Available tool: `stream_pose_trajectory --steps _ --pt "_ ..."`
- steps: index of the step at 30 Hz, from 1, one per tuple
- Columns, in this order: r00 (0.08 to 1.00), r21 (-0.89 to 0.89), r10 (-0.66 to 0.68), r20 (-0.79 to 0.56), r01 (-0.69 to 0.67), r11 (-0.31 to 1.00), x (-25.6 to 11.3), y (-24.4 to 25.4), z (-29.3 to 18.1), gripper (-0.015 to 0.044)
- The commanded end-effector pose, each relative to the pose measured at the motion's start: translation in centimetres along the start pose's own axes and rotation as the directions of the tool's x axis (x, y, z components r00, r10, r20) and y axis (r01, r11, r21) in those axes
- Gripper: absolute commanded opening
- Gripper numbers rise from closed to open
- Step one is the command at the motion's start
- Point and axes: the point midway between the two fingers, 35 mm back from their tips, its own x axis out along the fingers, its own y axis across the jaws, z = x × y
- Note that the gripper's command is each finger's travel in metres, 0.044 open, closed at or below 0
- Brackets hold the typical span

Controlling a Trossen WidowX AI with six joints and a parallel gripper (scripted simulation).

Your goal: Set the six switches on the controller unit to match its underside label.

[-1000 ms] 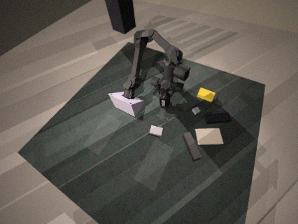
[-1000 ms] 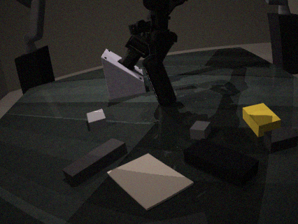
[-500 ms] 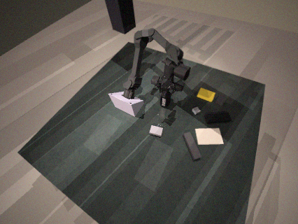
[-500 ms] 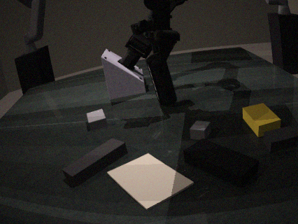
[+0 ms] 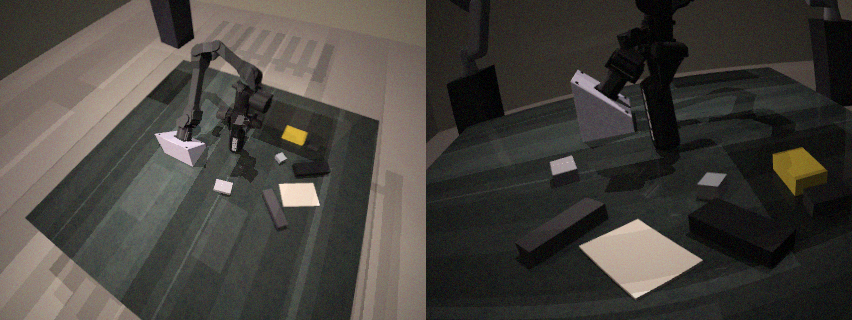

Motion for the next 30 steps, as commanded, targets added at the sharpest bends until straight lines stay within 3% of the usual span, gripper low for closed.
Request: stream_pose_trajectory --steps 1,30 --pt "1.000 0.001 -0.003 -0.025 0.003 1.000 0.1 0.0 -0.7 0.0338" --pt "0.996 0.001 -0.003 -0.092 0.003 1.000 0.0 0.0 -2.9 0.0338"
